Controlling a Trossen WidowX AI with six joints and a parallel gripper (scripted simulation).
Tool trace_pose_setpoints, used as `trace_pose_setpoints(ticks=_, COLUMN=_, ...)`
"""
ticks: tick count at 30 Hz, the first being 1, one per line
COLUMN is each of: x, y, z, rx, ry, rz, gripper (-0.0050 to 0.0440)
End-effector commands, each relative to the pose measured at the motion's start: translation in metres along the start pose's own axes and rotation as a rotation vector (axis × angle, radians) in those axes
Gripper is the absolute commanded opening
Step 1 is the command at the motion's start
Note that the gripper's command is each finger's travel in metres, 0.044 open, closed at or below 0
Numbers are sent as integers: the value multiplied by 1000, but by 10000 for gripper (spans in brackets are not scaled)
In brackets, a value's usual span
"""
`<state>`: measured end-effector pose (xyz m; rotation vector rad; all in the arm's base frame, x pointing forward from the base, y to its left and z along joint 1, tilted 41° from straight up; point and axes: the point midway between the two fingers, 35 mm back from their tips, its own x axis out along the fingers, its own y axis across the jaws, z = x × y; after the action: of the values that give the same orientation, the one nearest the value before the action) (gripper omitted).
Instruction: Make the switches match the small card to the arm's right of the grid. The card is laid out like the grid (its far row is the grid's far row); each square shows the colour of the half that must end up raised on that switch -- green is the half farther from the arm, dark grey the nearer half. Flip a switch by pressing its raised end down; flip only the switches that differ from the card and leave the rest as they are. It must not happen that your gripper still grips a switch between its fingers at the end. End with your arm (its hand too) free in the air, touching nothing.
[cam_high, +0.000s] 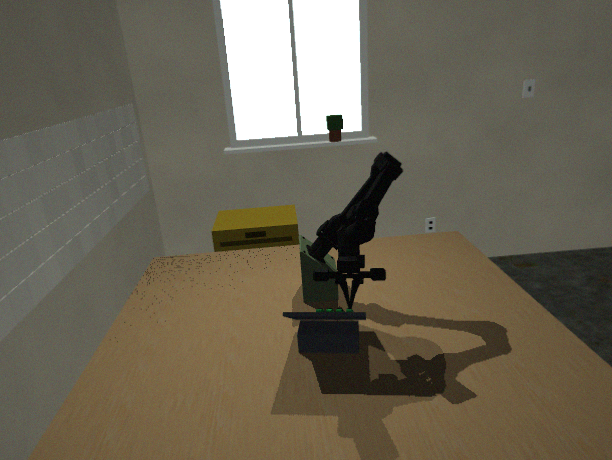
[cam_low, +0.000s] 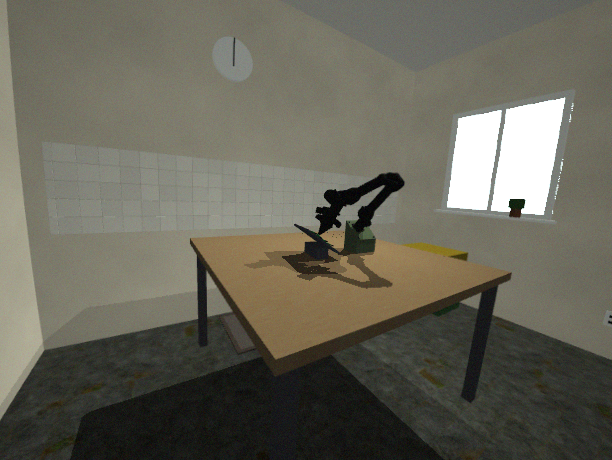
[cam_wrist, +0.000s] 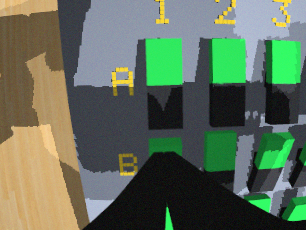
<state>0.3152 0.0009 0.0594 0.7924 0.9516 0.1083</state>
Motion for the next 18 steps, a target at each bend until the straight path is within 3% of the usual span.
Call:
trace_pose_setpoints(ticks=1, x=1, y=-1, z=0, rx=3, ry=0, rz=-4, gripper=0)
trace_pose_setpoints(ticks=18, x=3, y=-1, z=0, rx=3, ry=0, rz=-4, gripper=0)
